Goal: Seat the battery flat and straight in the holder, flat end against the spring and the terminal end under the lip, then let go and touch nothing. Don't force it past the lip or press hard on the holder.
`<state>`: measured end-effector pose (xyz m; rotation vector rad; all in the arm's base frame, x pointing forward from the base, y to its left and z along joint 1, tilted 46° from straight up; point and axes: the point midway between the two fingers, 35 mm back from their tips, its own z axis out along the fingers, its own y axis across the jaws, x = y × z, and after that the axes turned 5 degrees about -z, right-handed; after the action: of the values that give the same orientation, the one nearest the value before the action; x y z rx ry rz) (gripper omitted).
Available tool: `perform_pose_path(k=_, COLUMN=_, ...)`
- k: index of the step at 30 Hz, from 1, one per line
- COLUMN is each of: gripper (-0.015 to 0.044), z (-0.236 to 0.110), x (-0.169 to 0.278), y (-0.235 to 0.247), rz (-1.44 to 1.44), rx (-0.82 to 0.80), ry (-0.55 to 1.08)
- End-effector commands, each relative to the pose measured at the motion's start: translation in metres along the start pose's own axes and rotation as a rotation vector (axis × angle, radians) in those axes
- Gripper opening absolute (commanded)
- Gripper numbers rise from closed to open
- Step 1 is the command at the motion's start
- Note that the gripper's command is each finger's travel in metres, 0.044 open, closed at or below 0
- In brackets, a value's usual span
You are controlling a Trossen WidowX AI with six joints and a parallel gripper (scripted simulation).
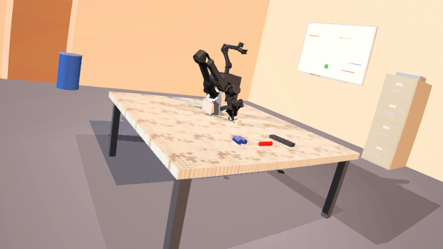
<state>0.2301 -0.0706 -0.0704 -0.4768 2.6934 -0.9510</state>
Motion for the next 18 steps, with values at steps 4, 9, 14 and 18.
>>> perform_pose_path(k=4, gripper=0.0086, z=-0.0004, x=0.0061, y=0.0015, rz=-0.004, rx=-0.005, ry=0.018)
perform_pose_path(k=9, gripper=0.0086, z=-0.0004, x=0.0062, y=0.0016, rz=-0.004, rx=-0.005, ry=0.019)
perform_pose_path(k=14, gripper=0.0086, z=0.0002, x=0.0057, y=0.0018, rz=-0.002, rx=-0.007, ry=0.025)
perform_pose_path(k=18, gripper=0.0086, z=0.0019, x=0.0043, y=0.0026, rz=0.004, rx=-0.014, ry=0.042)
